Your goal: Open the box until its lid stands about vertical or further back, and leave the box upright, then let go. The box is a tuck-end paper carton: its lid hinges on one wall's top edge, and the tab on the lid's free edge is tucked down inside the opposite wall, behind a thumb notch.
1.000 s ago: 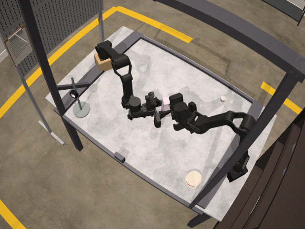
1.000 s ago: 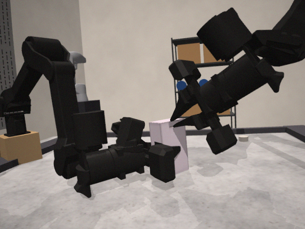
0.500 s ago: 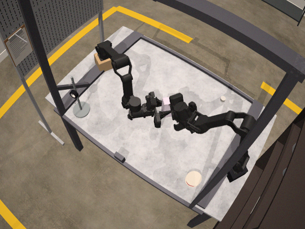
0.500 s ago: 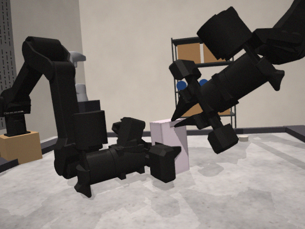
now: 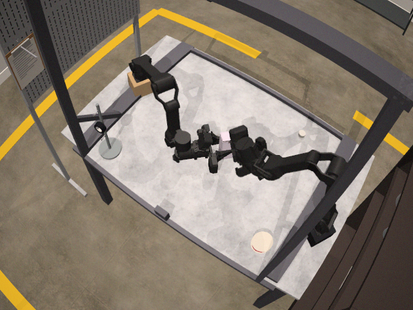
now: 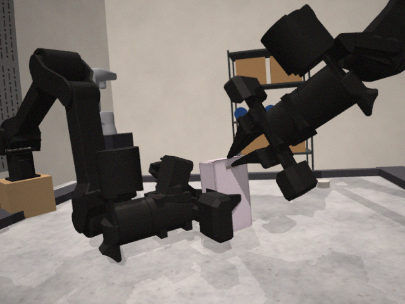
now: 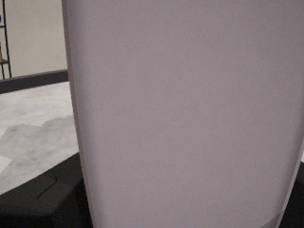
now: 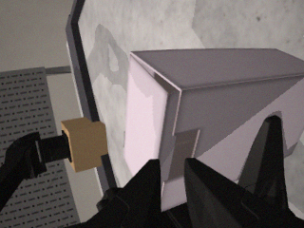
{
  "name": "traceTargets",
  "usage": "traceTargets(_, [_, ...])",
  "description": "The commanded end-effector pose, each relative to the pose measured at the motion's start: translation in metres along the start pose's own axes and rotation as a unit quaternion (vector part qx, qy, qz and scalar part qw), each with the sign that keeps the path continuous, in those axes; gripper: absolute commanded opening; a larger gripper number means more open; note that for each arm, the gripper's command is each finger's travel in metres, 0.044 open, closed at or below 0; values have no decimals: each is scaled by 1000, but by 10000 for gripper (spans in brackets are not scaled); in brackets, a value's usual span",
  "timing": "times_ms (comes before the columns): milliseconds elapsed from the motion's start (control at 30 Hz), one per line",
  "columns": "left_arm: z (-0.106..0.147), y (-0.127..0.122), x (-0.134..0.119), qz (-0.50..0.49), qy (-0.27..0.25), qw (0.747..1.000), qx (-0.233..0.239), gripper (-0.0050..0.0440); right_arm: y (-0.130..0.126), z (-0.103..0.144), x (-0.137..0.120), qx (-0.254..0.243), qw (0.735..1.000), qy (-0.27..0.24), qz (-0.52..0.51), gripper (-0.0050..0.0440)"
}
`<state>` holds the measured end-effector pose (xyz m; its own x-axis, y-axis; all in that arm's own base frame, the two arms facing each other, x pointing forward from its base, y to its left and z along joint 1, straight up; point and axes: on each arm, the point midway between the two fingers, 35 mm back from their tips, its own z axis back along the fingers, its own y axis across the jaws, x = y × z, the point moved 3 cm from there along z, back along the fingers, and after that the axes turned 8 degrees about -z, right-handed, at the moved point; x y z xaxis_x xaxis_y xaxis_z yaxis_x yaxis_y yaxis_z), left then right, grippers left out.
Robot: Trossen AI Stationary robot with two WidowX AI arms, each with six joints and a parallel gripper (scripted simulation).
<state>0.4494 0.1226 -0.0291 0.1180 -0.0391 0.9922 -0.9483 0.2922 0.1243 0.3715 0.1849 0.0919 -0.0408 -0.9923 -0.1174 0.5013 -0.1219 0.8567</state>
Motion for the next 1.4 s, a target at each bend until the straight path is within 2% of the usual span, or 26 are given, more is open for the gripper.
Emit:
traceTargets(0, [1,-6,10,7,-5,1000,-10,221,16,4,-4,19,1000,6,-11,50])
traceTargets(1367, [1,-6,10,7,-5,1000,-10,221,13,2,-4,21,1000,6,-11,50])
